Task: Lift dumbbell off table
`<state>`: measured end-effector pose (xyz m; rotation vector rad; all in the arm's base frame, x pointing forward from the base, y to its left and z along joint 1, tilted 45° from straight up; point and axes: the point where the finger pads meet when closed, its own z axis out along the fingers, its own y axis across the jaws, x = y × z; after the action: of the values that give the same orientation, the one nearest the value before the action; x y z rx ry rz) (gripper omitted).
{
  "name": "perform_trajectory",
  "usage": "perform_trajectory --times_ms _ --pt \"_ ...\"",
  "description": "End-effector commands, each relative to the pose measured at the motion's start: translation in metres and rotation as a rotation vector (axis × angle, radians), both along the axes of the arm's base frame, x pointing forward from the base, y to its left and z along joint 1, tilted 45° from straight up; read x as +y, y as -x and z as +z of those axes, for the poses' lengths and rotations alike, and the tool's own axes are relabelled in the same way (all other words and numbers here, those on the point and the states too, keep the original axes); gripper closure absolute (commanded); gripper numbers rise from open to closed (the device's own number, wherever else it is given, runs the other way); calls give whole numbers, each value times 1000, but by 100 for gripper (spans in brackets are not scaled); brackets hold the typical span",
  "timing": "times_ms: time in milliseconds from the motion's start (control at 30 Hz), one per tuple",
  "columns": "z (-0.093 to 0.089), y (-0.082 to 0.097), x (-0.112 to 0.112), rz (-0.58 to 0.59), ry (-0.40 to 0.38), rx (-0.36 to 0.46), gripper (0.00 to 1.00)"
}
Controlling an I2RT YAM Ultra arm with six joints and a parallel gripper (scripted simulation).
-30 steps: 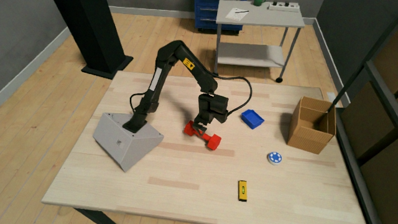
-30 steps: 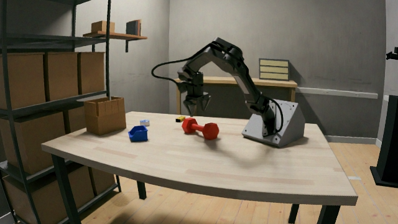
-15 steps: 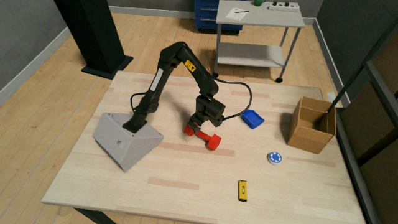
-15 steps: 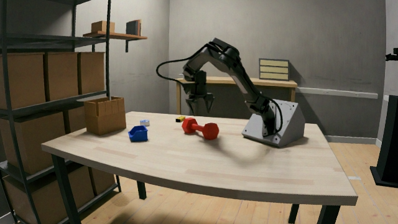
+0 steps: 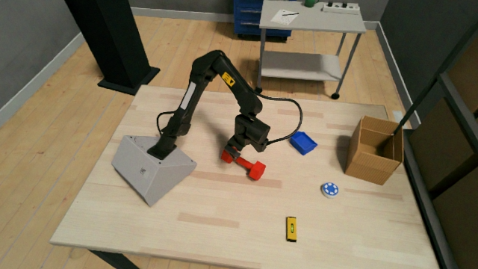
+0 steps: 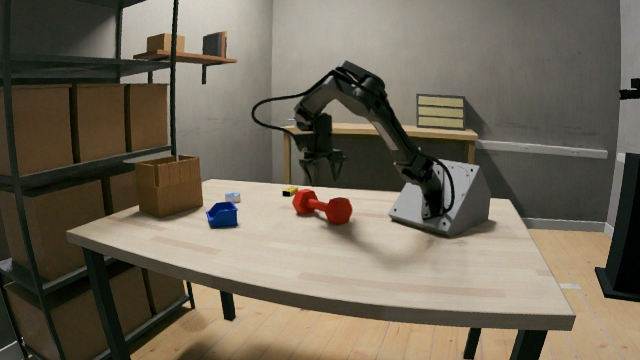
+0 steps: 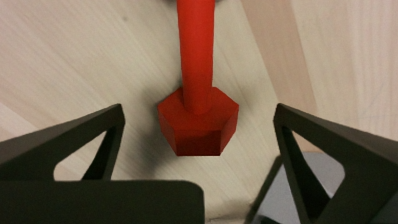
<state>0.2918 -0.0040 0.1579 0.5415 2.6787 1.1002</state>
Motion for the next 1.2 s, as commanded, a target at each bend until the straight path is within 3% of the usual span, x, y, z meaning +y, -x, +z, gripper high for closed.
perform_trajectory --times_ms 0,267,333,567,867,1033,1167 --pt "20 -11 -13 -29 30 -81 0" --pt "16 -14 -4 -15 39 -82 0" --pt "2 -7 1 -16 22 -43 0" --pt "-5 -11 1 -36 26 -41 0" --pt "-22 -19 21 -17 27 -41 0" --pt "-41 -24 29 -17 15 -8 0" --pt "-36 -26 28 -28 26 -39 0"
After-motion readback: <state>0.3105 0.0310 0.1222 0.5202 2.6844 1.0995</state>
